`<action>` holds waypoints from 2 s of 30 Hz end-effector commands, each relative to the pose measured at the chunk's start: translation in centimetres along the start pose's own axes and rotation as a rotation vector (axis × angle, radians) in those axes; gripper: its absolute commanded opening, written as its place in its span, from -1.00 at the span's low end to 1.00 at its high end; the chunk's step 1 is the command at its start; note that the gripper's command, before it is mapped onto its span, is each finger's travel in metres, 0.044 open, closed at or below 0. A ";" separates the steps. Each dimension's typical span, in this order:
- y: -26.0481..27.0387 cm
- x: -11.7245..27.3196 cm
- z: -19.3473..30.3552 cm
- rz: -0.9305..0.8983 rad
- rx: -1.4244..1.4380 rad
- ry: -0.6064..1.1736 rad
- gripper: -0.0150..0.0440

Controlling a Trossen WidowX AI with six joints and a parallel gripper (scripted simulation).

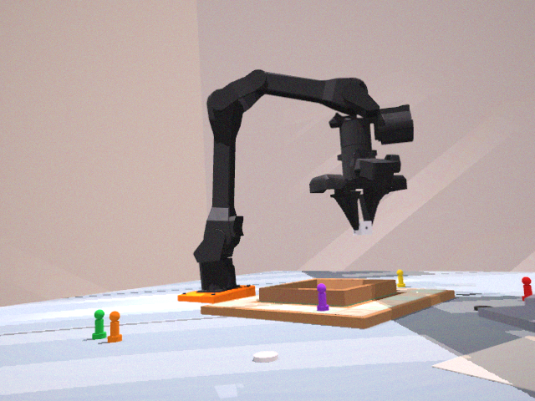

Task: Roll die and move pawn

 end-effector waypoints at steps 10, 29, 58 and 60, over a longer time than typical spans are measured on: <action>-6.0 -1.1 -2.3 0.007 0.155 -0.009 -0.49; -13.7 -2.6 -3.1 0.021 0.349 -0.012 -0.49; -14.2 -6.0 3.3 0.064 0.336 -0.857 -0.49; -14.4 -4.8 4.1 0.064 0.336 -0.856 -0.49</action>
Point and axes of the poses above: the point midway between the two fingers, 35 mm back from their tips, its own x axis back along the fingers, its own y axis across the jaws, z = x × y, the point moved 9 cm from there along x, back along the fingers, and after that the axes turned 13 degrees about x, right-handed, at the moved point
